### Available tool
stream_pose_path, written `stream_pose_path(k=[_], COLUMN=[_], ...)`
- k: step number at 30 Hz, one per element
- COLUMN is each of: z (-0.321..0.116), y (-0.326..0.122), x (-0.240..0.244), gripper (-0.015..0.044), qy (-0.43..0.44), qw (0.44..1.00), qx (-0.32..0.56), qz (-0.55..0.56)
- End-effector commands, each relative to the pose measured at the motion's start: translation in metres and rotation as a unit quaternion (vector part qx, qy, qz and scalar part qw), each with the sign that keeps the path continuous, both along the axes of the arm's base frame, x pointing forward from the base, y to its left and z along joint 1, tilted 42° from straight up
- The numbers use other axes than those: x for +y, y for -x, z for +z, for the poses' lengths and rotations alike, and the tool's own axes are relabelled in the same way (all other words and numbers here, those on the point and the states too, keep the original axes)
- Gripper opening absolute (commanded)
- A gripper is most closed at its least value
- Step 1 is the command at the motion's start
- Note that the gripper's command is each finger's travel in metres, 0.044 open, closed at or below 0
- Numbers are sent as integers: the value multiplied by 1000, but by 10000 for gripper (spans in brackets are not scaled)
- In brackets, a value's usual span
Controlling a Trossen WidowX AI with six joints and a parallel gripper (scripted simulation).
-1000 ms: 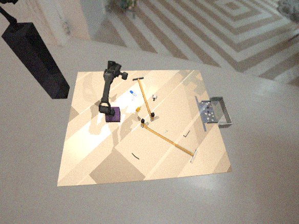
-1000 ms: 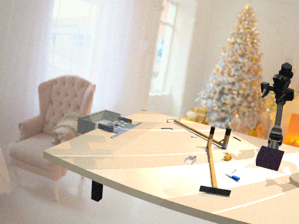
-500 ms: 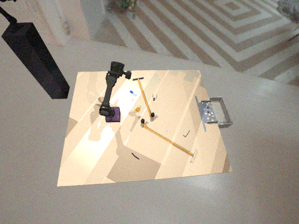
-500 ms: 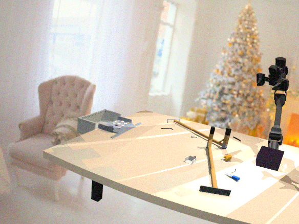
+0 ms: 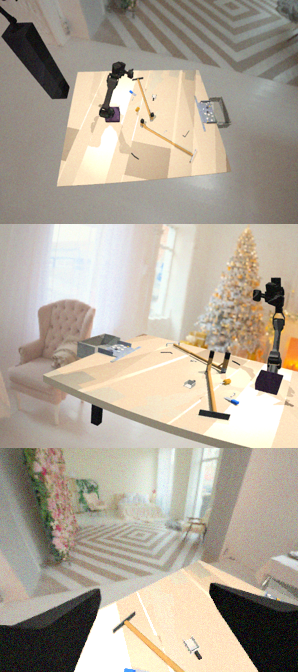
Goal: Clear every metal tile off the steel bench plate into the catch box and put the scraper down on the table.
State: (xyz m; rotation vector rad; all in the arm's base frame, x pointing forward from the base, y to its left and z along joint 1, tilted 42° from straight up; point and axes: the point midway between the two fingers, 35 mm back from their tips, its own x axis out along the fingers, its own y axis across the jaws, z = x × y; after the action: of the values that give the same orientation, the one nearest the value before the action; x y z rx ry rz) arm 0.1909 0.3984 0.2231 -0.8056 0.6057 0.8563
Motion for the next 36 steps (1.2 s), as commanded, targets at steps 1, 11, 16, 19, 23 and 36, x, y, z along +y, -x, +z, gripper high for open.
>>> stream_pose_path(k=[1, 11, 16, 19, 23, 36], z=[16, 52, 71, 82, 98, 150], y=[-5, -20, -27, -31, -36, -51], x=[1, 5, 6, 6, 5, -2], gripper=[440, 440, 440, 440, 440, 440], qy=[-19, -54, -71, -80, -93, -127], qw=[1000, 996, 993, 991, 987, 971], qx=[-13, -55, -78, -93, -114, -186], qz=[10, 35, 47, 53, 61, 83])
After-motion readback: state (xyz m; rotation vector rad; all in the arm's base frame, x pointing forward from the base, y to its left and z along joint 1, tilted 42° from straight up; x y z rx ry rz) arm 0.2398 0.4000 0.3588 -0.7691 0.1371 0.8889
